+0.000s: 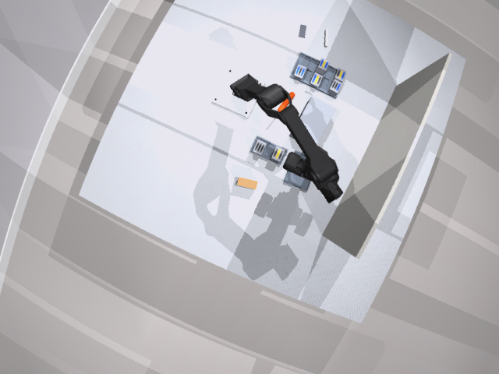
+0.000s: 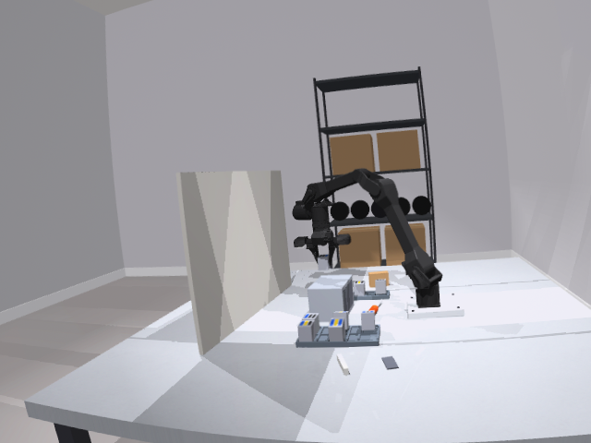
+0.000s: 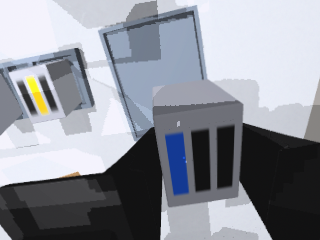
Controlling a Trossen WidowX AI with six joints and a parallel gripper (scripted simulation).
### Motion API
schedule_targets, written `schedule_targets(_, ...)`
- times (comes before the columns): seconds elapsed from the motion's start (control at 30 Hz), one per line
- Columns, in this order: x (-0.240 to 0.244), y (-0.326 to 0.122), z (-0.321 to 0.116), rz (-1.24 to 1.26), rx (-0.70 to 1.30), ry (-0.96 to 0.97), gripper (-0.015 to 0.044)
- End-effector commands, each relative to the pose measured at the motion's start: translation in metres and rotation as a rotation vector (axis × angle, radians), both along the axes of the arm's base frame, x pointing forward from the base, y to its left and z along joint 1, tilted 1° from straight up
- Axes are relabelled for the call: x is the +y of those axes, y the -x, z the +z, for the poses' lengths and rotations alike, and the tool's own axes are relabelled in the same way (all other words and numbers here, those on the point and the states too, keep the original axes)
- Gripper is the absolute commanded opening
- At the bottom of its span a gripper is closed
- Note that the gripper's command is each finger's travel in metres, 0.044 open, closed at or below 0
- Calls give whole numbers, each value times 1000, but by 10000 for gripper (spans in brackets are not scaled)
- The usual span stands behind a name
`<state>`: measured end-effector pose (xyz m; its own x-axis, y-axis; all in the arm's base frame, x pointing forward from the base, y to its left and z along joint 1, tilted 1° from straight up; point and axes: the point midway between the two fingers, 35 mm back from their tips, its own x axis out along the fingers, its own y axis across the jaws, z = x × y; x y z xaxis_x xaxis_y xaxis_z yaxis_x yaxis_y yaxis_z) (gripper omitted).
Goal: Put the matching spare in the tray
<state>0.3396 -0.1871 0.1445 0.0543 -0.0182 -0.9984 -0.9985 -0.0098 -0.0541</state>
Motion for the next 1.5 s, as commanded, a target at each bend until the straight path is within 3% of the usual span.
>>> schedule_targets(0.0, 1, 0, -5, 6, 1, -7, 0)
schedule_targets(1.47, 1, -1, -35, 6, 1, -7, 0)
